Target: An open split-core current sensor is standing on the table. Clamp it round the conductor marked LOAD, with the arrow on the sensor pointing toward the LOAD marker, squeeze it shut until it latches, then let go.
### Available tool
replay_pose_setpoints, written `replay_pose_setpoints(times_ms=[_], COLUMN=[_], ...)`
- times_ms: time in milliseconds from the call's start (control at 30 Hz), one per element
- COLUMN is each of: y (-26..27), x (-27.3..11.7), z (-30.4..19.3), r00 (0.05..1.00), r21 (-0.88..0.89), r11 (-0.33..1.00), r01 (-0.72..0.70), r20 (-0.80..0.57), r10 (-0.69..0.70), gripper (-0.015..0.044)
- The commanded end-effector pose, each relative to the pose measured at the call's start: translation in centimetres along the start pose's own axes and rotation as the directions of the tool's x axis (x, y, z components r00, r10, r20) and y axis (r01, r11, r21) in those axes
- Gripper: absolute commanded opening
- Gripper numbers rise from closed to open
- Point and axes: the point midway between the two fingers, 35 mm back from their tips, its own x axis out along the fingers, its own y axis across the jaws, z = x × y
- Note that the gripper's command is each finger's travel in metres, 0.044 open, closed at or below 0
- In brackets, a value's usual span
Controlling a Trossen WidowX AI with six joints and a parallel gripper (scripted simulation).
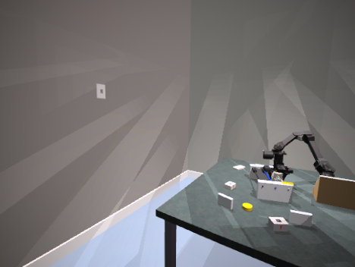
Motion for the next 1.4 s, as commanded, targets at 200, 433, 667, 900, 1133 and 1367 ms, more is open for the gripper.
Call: replay_pose_setpoints(times_ms=[200,433,667,900,1133,1367], y=[0.0,0.0,0.0,0.0,0.2,0.2], x=[-0.1,-0.7,-1.7,-1.8,-1.5,-1.5], z=[0.0,0.0,0.0,0.0,0.2,0.2], r00=[1.000,1.000,1.000,1.000,1.000,1.000], r21=[0.002,-0.003,-0.007,-0.007,-0.013,-0.013], r11=[1.000,1.000,1.000,1.000,1.000,1.000], r01=[0.001,0.004,0.011,0.011,0.002,0.002], r20=[0.000,-0.001,-0.003,-0.003,0.001,0.001], r10=[-0.001,-0.004,-0.011,-0.011,-0.002,-0.002], gripper=[0.0000,0.0000,0.0000,0.0000,0.0000,0.0000])
